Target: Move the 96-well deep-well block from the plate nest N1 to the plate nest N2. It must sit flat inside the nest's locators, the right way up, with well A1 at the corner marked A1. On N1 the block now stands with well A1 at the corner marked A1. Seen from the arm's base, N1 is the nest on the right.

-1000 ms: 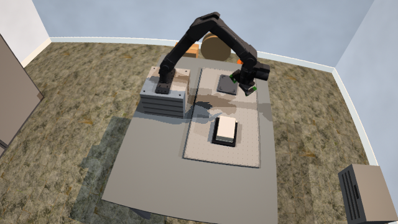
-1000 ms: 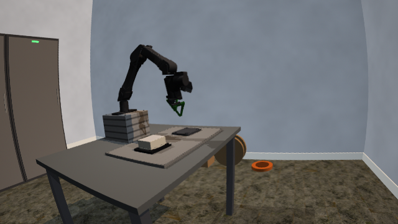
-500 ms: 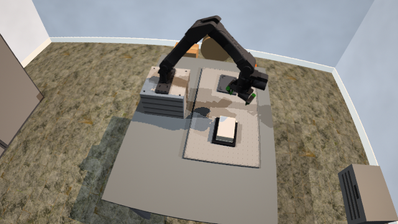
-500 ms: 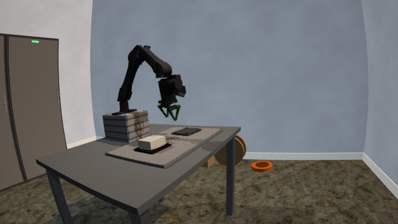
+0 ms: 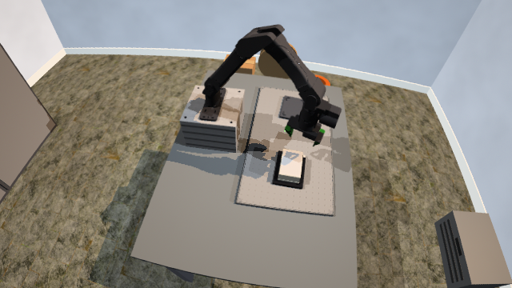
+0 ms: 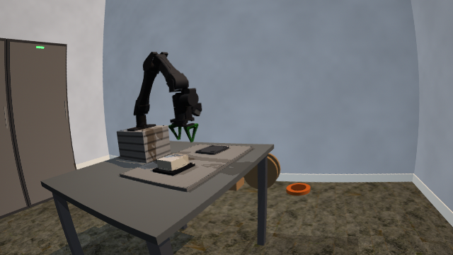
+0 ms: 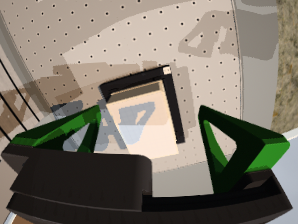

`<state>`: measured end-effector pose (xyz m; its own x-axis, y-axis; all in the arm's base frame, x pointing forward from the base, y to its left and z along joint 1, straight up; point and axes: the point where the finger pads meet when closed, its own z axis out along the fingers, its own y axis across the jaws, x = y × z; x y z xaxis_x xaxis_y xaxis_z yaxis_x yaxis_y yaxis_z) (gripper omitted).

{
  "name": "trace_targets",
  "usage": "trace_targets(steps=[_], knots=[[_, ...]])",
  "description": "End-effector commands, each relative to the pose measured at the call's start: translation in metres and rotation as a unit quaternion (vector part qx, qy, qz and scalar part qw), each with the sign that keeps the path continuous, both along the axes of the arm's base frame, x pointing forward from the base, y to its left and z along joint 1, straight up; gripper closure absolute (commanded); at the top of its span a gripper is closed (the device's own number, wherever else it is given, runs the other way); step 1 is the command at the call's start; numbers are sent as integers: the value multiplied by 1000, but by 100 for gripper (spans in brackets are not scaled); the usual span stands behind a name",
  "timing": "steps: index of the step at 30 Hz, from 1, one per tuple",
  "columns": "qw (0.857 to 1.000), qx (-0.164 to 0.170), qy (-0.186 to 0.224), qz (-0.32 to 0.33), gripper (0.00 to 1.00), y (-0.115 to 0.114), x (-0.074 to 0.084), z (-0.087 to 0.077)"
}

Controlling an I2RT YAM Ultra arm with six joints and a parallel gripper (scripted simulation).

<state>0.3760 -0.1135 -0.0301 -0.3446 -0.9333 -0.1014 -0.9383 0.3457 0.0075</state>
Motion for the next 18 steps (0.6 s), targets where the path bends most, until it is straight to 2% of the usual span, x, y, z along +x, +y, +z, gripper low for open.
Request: trace_targets(steps=[1, 10, 18], knots=[[999, -17, -12, 41, 0, -18, -1, 3], [991, -51, 0, 125, 0, -57, -21, -7], [989, -56, 3, 139, 0, -68, -28, -10]])
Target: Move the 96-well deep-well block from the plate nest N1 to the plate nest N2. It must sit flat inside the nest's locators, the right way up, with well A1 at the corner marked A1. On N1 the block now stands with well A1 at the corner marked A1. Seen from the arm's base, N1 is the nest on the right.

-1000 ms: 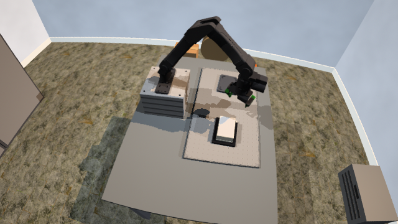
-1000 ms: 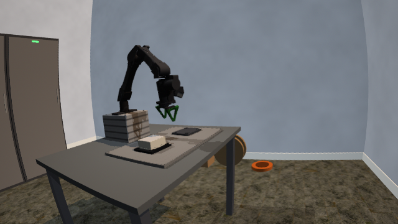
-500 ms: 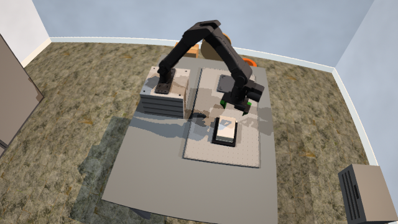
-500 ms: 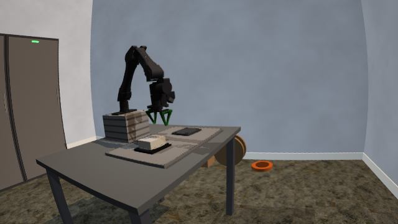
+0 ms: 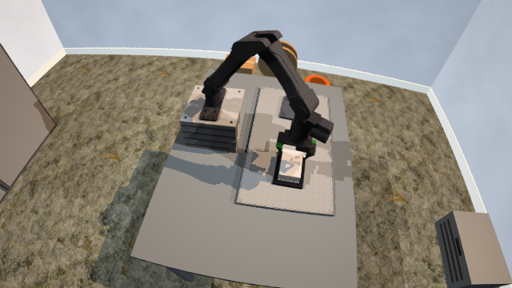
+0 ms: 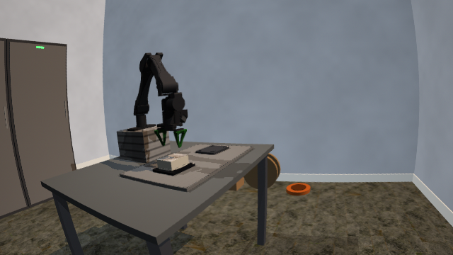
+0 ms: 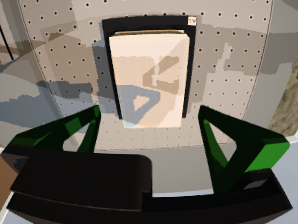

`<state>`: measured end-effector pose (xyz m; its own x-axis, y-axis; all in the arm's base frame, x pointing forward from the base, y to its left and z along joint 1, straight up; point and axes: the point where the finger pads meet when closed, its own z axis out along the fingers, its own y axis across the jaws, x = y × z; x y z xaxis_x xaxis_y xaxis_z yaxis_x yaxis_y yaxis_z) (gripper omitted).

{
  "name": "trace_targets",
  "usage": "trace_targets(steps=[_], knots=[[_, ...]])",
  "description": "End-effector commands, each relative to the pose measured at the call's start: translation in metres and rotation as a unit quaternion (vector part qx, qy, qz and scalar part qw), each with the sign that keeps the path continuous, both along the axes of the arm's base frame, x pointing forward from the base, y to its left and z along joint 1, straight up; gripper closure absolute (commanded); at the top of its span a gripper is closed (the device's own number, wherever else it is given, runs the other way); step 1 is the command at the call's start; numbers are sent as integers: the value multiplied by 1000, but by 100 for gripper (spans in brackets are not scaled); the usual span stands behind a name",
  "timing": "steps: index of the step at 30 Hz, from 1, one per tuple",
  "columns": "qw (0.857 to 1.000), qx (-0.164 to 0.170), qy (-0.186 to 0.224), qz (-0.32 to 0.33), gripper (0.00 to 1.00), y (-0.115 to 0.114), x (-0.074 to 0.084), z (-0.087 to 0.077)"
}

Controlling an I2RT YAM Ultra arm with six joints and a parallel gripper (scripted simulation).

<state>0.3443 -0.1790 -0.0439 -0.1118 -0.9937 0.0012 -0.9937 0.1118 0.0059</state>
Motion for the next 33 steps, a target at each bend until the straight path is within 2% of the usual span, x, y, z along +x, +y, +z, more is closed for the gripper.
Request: trace_targets(steps=[1, 11, 33], knots=[[1000, -5, -8, 19, 0, -3, 4, 4], [1000, -5, -8, 19, 0, -3, 4, 4], [1000, -5, -8, 19, 0, -3, 4, -29]])
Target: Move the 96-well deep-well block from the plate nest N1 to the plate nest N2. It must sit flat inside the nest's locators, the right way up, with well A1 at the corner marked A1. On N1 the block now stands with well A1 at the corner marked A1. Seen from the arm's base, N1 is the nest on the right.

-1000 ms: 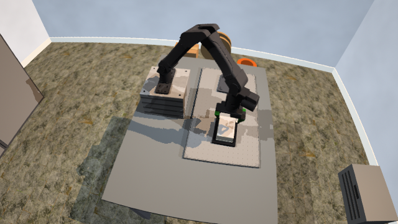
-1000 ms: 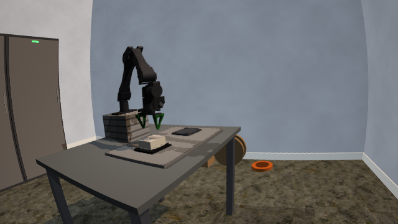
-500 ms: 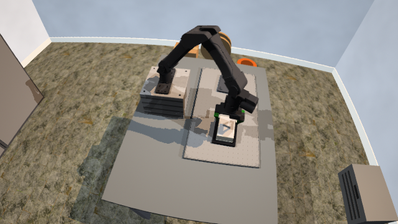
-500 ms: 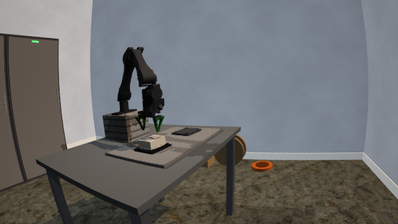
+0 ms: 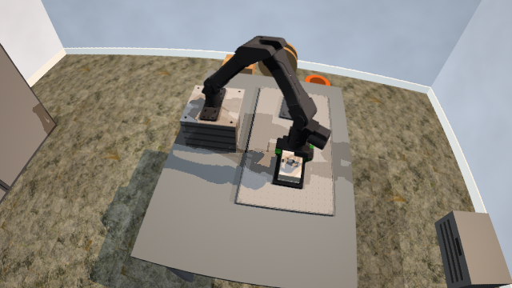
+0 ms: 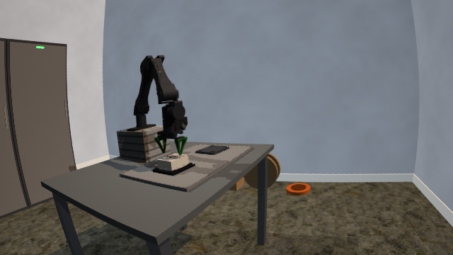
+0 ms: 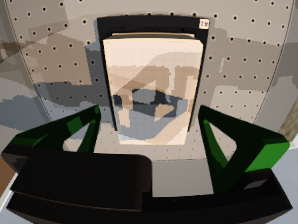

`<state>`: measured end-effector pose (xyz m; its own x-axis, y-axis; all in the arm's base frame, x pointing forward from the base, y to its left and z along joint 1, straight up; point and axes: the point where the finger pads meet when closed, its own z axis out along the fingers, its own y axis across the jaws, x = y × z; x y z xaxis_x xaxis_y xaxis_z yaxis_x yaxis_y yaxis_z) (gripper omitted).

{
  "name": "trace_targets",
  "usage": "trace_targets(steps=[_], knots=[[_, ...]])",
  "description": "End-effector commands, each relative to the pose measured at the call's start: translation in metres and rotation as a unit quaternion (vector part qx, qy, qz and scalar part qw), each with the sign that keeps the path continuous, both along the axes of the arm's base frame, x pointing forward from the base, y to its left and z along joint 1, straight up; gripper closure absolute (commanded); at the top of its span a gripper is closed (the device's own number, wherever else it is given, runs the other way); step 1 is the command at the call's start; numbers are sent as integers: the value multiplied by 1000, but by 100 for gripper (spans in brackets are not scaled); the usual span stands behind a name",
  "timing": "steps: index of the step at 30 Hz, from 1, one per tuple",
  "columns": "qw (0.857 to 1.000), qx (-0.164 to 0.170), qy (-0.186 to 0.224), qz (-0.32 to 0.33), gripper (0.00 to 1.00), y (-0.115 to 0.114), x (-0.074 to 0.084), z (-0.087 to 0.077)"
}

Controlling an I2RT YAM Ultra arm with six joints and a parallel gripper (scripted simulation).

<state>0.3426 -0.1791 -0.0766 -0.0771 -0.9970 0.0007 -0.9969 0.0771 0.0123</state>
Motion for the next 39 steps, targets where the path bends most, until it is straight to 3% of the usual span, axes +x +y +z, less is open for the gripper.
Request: trace_targets(steps=[1, 39], knots=[[1000, -5, -12, 1, 0, -3, 6, 2], [1000, -5, -11, 1, 0, -3, 6, -51]])
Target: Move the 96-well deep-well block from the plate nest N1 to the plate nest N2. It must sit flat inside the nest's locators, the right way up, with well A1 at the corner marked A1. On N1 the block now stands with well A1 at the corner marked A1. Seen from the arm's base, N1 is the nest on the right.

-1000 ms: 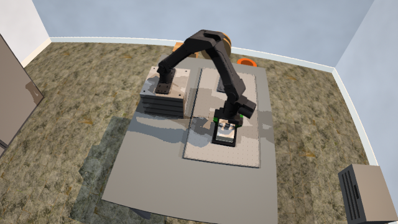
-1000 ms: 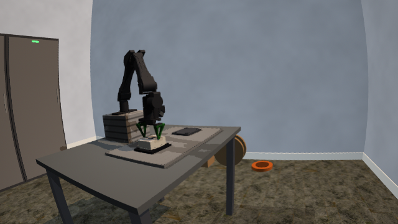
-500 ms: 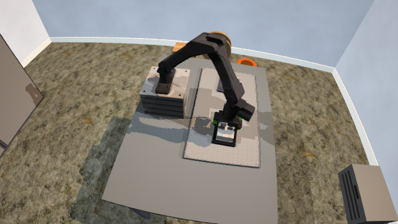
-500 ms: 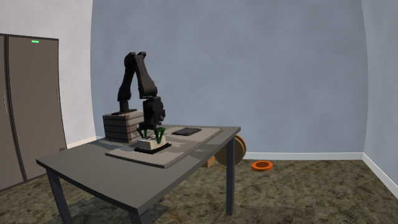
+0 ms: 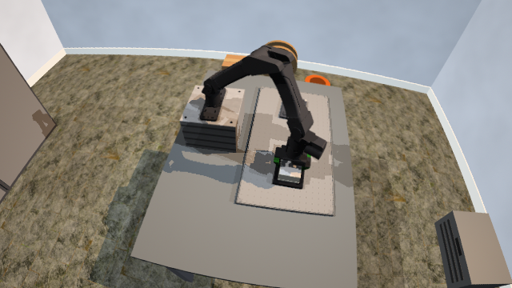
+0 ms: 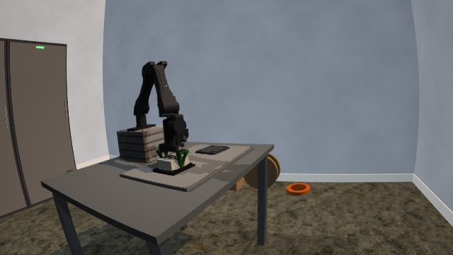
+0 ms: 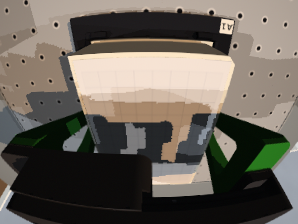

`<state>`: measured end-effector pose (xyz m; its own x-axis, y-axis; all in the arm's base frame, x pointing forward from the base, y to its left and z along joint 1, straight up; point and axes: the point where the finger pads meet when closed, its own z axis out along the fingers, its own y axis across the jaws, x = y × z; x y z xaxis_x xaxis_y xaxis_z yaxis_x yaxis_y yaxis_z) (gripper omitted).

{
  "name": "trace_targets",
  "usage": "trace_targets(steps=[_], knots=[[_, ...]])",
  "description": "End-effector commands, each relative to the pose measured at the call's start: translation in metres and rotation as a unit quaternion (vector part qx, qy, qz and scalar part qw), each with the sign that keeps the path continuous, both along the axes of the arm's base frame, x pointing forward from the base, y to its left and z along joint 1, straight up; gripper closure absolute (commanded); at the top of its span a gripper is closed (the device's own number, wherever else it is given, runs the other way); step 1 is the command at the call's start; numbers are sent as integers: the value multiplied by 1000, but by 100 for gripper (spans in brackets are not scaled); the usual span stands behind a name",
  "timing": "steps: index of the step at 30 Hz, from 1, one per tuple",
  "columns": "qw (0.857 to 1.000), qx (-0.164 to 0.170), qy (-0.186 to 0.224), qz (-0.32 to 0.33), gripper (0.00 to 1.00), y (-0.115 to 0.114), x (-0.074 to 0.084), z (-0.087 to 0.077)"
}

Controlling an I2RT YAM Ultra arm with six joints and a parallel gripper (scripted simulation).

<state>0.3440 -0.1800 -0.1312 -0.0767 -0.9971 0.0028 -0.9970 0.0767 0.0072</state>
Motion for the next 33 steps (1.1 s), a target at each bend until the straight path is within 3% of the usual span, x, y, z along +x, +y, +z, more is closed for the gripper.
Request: trace_targets(steps=[1, 11, 12, 33], knots=[[1000, -4, -9, 1, 0, -2, 5, 4], [1000, -4, -9, 1, 0, -2, 5, 4], [1000, -4, -9, 1, 100, -2, 5, 4], [1000, -4, -9, 1, 100, -2, 5, 4]])
